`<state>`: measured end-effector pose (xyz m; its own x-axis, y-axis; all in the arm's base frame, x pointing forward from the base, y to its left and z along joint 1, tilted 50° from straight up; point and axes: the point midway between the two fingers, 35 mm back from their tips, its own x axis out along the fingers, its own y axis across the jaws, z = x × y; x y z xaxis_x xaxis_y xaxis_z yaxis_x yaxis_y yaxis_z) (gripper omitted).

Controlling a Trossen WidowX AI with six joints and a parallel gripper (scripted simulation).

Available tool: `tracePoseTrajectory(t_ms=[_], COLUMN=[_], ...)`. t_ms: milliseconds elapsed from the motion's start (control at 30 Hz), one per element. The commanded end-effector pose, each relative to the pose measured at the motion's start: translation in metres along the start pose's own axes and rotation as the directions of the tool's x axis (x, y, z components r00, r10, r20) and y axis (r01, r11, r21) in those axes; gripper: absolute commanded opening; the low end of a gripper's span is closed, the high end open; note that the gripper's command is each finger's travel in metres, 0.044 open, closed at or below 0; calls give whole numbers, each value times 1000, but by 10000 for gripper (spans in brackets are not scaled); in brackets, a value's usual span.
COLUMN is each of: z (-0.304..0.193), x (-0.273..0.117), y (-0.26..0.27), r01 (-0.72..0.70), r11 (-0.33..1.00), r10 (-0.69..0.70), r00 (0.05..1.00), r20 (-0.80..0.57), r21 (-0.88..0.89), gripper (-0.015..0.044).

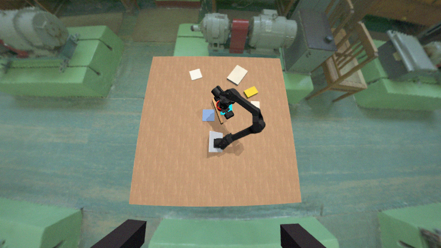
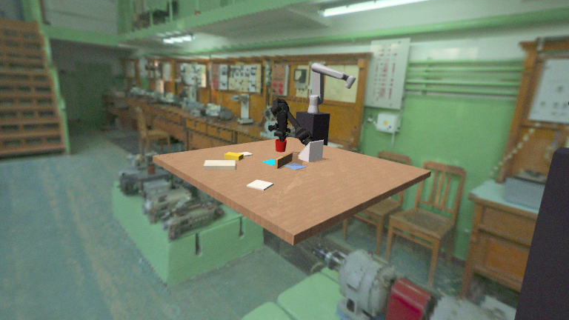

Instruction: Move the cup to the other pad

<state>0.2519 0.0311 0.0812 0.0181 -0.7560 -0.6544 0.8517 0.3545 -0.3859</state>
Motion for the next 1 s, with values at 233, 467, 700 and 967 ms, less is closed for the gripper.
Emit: tracePoseTrajectory(t_ms=[233, 467, 700, 967], z=[34, 50, 50, 50], x=[-3, -4, 1, 11], y=[-7, -11, -10, -10], r01=[-4, -3, -3, -4], r11=[1000, 1000, 1000, 1000], r10=[4, 3, 3, 4], r00=[1000, 1000, 1000, 1000], r20=[5, 6, 5, 5], r21=[0, 0, 0, 1], gripper=[0, 0, 0, 0])
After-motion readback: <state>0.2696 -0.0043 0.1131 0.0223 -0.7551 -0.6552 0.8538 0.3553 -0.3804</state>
